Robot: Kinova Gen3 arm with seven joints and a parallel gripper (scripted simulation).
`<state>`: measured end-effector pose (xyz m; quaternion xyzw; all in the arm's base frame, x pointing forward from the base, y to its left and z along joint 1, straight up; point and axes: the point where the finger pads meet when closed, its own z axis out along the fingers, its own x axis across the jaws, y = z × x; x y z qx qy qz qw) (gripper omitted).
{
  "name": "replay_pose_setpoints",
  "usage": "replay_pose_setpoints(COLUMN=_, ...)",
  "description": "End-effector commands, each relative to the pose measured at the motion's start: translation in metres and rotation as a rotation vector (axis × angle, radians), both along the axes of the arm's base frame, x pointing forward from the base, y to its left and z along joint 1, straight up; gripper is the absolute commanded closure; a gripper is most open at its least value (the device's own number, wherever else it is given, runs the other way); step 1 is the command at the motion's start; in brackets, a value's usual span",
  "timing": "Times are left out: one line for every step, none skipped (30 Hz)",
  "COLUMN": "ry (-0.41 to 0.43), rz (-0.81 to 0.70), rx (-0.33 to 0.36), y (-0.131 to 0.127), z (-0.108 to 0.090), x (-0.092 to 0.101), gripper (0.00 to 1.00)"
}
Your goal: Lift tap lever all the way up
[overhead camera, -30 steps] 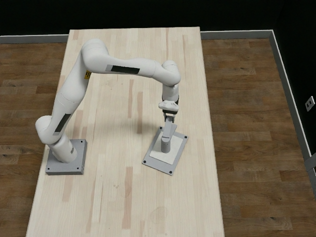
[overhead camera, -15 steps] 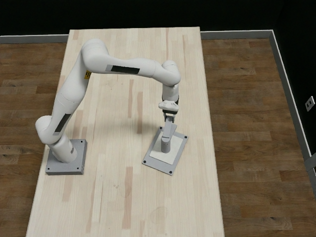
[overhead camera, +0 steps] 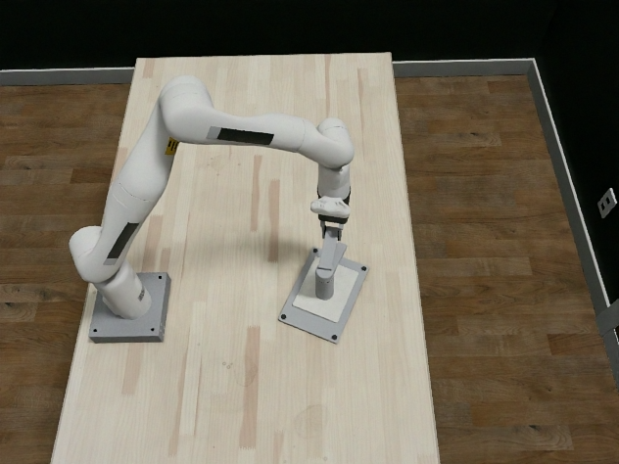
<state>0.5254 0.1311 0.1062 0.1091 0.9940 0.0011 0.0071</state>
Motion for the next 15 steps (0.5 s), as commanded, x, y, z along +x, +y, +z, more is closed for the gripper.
replay_pose_setpoints(ry=0.0, rz=0.003, rx=0.003, y=0.0006, z=-0.0025, x=-0.0002, gripper=1.0)
replay_pose_setpoints(ry=0.0, rz=0.003, rx=0.003, y=0.0006, z=-0.0025, x=-0.0002, gripper=1.0)
replay_pose_setpoints(ry=0.0, rz=0.003, rx=0.003, y=0.0006, z=-0.0025, x=-0.0002, gripper=1.0)
replay_pose_setpoints(ry=0.0, rz=0.003, rx=0.003, y=0.0006, z=-0.0025, x=-0.0002, gripper=1.0)
replay_pose_setpoints(ry=0.0, rz=0.003, rx=0.003, y=0.0006, z=-0.0025, x=-0.0002, gripper=1.0)
replay_pose_setpoints(ry=0.0, rz=0.003, rx=0.003, y=0.0006, z=-0.0024, x=-0.0002, gripper=1.0)
replay_pose_setpoints(ry=0.0, rz=0.003, rx=0.003, y=0.0006, z=-0.0022, x=-0.0001, gripper=1.0)
replay_pose_setpoints(ry=0.0, rz=0.003, rx=0.003, y=0.0005, z=-0.0018, x=-0.0002, gripper=1.0)
replay_pose_setpoints(ry=0.002, rz=0.003, rx=0.002, y=0.0002, z=-0.0011, x=-0.0008, gripper=1.0)
replay_pose_setpoints(ry=0.005, rz=0.003, rx=0.002, y=-0.0002, z=-0.0001, x=-0.0016, gripper=1.0)
replay_pose_setpoints(ry=0.009, rz=0.003, rx=0.0, y=-0.0008, z=0.001, x=-0.0028, gripper=1.0)
replay_pose_setpoints(ry=0.01, rz=0.003, rx=0.0, y=-0.0012, z=0.0022, x=-0.0033, gripper=1.0)
replay_pose_setpoints(ry=0.01, rz=0.003, rx=0.0, y=-0.0015, z=0.0036, x=-0.0034, gripper=1.0)
replay_pose_setpoints(ry=0.01, rz=0.003, rx=0.0, y=-0.0019, z=0.0052, x=-0.0035, gripper=1.0)
replay_pose_setpoints(ry=0.01, rz=0.003, rx=0.0, y=-0.0023, z=0.007, x=-0.0036, gripper=1.0)
